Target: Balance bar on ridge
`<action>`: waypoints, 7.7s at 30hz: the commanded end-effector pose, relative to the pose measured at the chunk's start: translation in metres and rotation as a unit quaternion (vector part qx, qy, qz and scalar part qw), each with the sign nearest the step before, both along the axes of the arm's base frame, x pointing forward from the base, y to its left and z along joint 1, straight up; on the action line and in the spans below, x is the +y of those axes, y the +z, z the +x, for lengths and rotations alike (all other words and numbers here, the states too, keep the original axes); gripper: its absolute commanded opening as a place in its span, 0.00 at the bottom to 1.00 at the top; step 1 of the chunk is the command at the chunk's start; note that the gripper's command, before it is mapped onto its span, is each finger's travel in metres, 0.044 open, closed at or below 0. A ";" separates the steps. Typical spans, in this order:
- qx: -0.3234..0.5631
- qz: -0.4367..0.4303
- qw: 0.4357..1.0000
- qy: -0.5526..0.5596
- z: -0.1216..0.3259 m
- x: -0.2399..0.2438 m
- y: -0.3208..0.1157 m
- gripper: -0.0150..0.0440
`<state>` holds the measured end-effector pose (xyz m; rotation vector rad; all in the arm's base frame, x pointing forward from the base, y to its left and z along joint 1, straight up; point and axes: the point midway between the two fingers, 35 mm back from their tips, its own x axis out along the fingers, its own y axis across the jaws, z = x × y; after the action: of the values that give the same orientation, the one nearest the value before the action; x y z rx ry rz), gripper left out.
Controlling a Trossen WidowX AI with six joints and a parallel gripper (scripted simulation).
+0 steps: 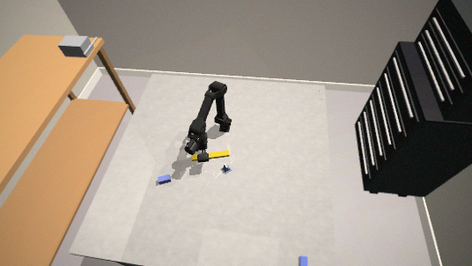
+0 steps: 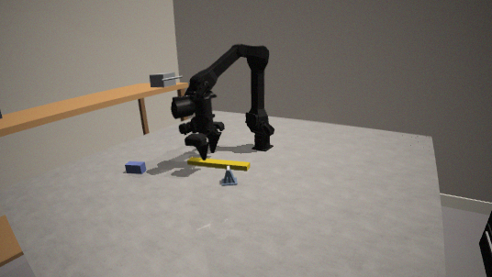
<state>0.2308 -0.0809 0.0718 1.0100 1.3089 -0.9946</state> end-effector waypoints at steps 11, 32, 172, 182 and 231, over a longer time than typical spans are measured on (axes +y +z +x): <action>0.000 -0.002 1.000 -0.002 0.000 -0.001 -0.019 0.79; 0.000 0.000 1.000 0.000 0.000 0.000 -0.026 0.70; -0.003 -0.002 0.980 0.197 0.086 0.118 0.032 0.25; -0.003 -0.002 0.980 0.197 0.086 0.118 0.032 0.25; -0.003 -0.002 0.980 0.197 0.086 0.118 0.027 0.25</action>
<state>0.3169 0.0370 0.0996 0.7094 1.4335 -0.6869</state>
